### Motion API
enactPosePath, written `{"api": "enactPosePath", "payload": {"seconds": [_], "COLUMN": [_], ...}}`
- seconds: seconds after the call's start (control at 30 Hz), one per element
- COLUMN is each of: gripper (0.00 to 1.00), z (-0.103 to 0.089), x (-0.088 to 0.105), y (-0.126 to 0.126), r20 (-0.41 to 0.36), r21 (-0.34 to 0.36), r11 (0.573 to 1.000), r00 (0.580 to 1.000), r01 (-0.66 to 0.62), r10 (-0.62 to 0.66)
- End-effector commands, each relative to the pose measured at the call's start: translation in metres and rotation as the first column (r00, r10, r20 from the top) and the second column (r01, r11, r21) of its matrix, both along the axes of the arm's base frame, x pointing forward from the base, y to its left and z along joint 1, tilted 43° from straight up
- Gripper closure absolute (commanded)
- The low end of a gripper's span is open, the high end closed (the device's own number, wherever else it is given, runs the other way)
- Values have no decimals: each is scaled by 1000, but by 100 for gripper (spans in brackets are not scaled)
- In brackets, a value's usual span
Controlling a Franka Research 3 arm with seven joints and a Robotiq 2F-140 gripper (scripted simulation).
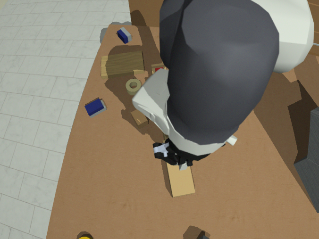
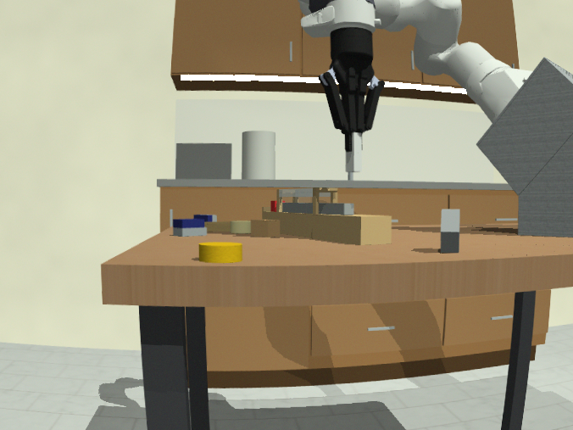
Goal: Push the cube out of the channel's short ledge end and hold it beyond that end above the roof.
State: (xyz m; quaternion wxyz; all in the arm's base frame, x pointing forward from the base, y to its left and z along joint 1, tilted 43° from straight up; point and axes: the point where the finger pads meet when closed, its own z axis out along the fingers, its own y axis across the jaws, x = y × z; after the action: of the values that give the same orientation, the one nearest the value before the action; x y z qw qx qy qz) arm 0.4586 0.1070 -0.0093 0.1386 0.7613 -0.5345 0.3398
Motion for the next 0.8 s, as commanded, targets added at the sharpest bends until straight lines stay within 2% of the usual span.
{"api": "enactPosePath", "payload": {"seconds": [0.0, 0.2, 0.3, 0.4, 0.57, 0.63, 0.67, 0.73, 0.77], "gripper": [100, 100, 100, 100, 100, 100, 100, 100, 100], "z": [1, 1, 17, 61, 137, 137, 182, 202, 205], "x": [-1, 0, 10, 34, 53, 53, 62, 62, 62], "y": [-1, -1, -20, -72, -156, -156, -200, -217, -220], "r20": [-4, -4, -15, -36, -23, -23, -16, -5, -3], "r21": [-5, -5, -8, -10, -1, -1, -2, -3, -4], "r11": [1000, 1000, 1000, 1000, 1000, 1000, 1000, 1000, 1000], "r00": [1000, 1000, 1000, 999, 1000, 1000, 1000, 1000, 1000], "r01": [-2, -2, 2, 11, 6, 6, 3, -2, -3], "r10": [2, 2, -2, -12, -6, -6, -3, 2, 3]}}
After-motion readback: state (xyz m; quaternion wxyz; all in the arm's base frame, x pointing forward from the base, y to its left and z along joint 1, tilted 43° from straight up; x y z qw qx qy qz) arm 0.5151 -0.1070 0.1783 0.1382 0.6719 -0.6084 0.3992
